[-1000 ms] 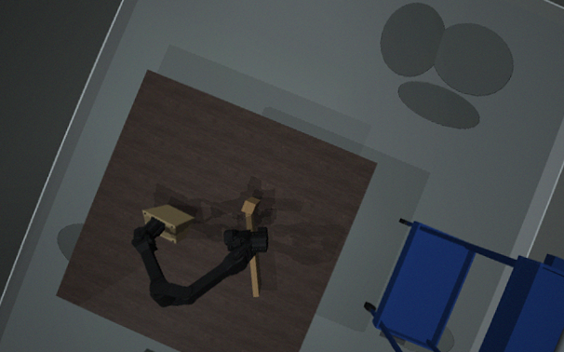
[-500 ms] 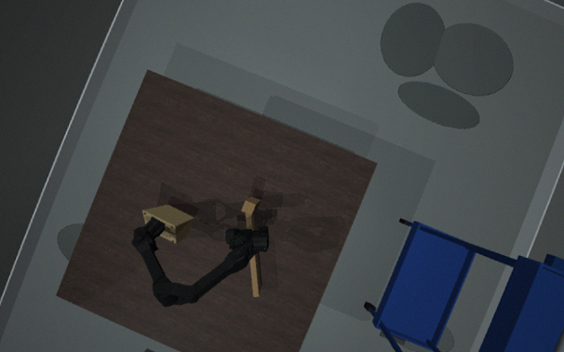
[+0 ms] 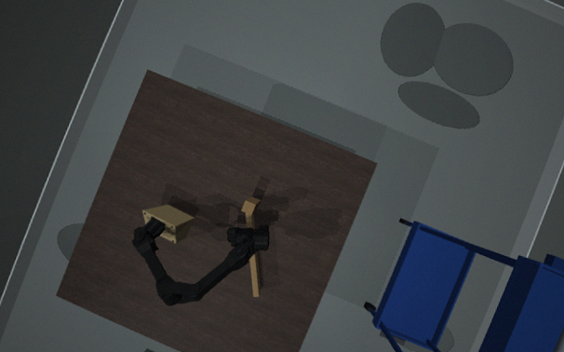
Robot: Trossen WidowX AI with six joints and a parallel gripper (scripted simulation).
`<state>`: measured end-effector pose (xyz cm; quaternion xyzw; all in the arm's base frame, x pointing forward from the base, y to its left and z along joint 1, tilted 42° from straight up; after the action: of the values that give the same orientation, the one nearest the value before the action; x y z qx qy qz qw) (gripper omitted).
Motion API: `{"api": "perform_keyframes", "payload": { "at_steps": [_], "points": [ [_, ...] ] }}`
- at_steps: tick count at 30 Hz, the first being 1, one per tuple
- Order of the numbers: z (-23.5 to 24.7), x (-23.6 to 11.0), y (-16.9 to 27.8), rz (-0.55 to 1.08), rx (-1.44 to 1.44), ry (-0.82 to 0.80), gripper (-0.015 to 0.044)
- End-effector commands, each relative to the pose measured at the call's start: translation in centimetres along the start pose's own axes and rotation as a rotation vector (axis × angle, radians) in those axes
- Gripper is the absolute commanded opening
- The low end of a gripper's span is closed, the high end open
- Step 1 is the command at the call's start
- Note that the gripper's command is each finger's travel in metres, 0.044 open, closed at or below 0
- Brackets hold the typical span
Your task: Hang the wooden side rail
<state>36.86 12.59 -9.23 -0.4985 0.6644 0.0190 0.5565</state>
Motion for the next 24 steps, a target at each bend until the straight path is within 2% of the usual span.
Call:
{"api": "perform_keyframes", "payload": {
  "at_steps": [1, 17, 24],
  "points": [
    [-0.2, 1.3, 0.2, -0.001, -0.009, 0.014, 0.044],
    [-0.3, 2.6, 0.2, -0.002, -0.006, 0.014, 0.044],
    [-0.3, 2.6, 0.2, -0.002, -0.006, 0.014, 0.0256]
  ]
}}
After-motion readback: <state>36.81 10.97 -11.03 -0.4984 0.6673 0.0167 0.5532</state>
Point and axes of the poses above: the point midway between the two fingers, 35 mm back from their tips, its own x axis out along the fingers, its own z axis across the jaws, y = z × x, the point moved 6 cm from there along -x, back along the fingers, and after that the axes turned 8 degrees about -x, right-handed, at the moved point
